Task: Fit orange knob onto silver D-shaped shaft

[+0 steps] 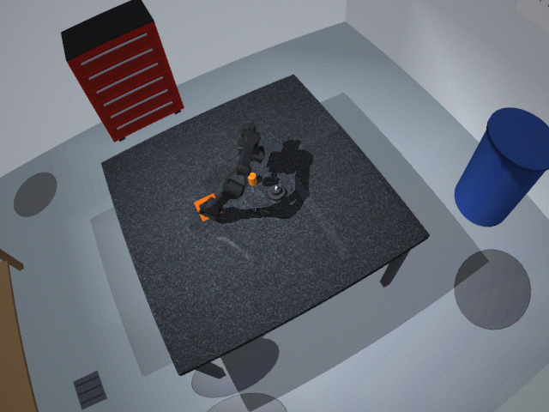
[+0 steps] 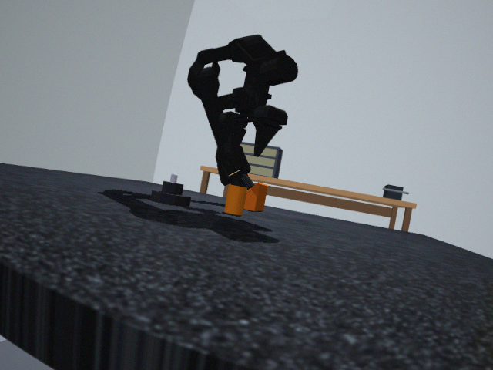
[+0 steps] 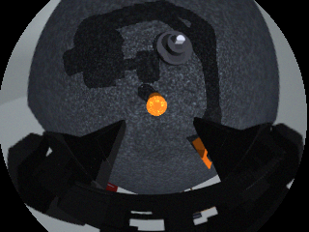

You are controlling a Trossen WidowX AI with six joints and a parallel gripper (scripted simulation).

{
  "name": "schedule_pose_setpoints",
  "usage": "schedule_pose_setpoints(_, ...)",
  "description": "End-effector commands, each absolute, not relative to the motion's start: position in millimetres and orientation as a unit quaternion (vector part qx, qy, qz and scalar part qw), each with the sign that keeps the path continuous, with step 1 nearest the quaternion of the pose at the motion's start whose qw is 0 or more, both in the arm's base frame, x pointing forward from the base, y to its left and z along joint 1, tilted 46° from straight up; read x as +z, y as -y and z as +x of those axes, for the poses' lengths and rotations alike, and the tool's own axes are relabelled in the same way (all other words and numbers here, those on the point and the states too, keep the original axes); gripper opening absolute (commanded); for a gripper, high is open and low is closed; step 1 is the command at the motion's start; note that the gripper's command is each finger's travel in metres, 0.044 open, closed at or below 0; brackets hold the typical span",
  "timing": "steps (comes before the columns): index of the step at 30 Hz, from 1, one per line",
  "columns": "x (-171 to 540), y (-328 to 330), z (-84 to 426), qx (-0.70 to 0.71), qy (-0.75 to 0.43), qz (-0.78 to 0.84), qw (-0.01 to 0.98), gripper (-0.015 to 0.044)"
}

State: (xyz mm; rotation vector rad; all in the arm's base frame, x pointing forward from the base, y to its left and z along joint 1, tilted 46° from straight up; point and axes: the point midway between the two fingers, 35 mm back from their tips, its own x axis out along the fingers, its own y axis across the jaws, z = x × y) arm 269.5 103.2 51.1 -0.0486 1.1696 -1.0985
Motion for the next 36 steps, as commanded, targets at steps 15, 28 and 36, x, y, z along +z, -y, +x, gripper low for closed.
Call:
schedule_pose_setpoints(15,50,-103,269,-0.648,-0.31,0.228,0.657,0.044)
schedule_pose_setpoints(28,17,-69,268,-0.65,-0.306,0.231,0.656,0.044)
schedule_pose_setpoints(36,10,-63,269,-0.65,-0.306,0.232,0.656,0.044)
